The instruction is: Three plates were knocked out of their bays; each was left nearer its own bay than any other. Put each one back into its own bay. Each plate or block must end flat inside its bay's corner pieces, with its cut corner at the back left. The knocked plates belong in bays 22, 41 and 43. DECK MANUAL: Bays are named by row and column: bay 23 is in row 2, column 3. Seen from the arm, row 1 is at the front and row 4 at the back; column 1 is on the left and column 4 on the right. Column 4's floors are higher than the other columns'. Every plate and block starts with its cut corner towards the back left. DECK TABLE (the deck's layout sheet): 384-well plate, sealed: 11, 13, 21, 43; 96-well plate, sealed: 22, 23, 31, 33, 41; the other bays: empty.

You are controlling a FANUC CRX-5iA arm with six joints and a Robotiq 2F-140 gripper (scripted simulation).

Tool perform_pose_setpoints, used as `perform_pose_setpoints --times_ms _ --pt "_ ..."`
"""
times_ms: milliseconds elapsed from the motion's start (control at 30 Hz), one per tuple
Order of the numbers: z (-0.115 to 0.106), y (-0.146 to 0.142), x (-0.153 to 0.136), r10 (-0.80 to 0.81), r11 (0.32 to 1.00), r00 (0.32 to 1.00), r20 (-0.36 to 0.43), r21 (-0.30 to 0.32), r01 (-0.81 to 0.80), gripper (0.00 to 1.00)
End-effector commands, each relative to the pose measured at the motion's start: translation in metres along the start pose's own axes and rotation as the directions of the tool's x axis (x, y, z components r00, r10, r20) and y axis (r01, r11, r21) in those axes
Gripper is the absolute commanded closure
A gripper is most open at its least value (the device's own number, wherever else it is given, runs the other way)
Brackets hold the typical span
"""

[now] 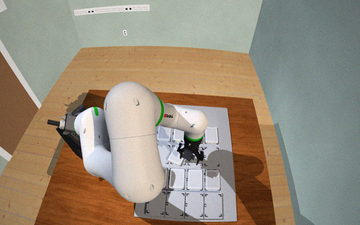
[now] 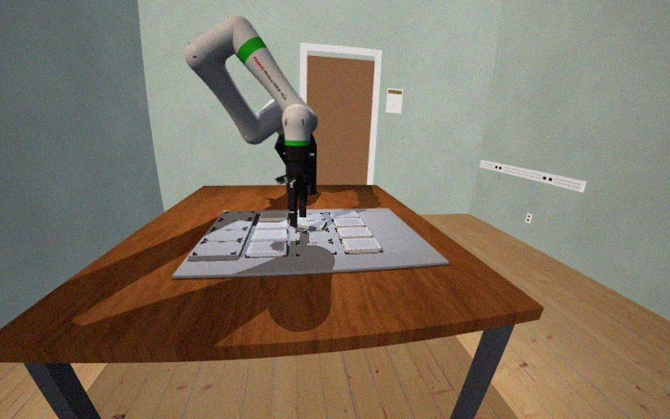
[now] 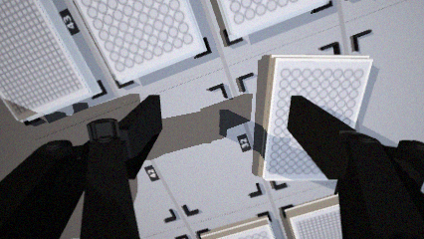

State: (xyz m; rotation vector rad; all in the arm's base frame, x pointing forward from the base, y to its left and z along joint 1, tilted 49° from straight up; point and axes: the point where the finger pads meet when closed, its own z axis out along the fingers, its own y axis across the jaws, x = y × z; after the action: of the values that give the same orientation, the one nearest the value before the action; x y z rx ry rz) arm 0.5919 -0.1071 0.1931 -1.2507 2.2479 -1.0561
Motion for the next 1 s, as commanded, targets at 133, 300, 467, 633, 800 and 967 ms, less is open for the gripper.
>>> perform_pose_setpoints --times_ms 133,300,467,633,800,967 --pt "-0.001 0.023 -0.007 0.001 1.000 1.000 0.000 0.004 -0.001 0.30" --pt "-0.001 0.042 -0.012 0.001 1.000 1.000 0.000 0.004 -0.001 0.30" --pt "0.000 0.061 -0.018 0.001 1.000 1.000 0.000 0.004 -0.001 0.30" --pt "0.000 0.073 -0.021 0.001 1.000 1.000 0.000 0.004 -0.001 0.30" --pt "0.000 0.083 -0.024 0.001 1.000 1.000 0.000 0.004 -0.001 0.30" --pt "0.000 0.083 -0.024 0.001 1.000 1.000 0.000 0.004 -0.001 0.30"
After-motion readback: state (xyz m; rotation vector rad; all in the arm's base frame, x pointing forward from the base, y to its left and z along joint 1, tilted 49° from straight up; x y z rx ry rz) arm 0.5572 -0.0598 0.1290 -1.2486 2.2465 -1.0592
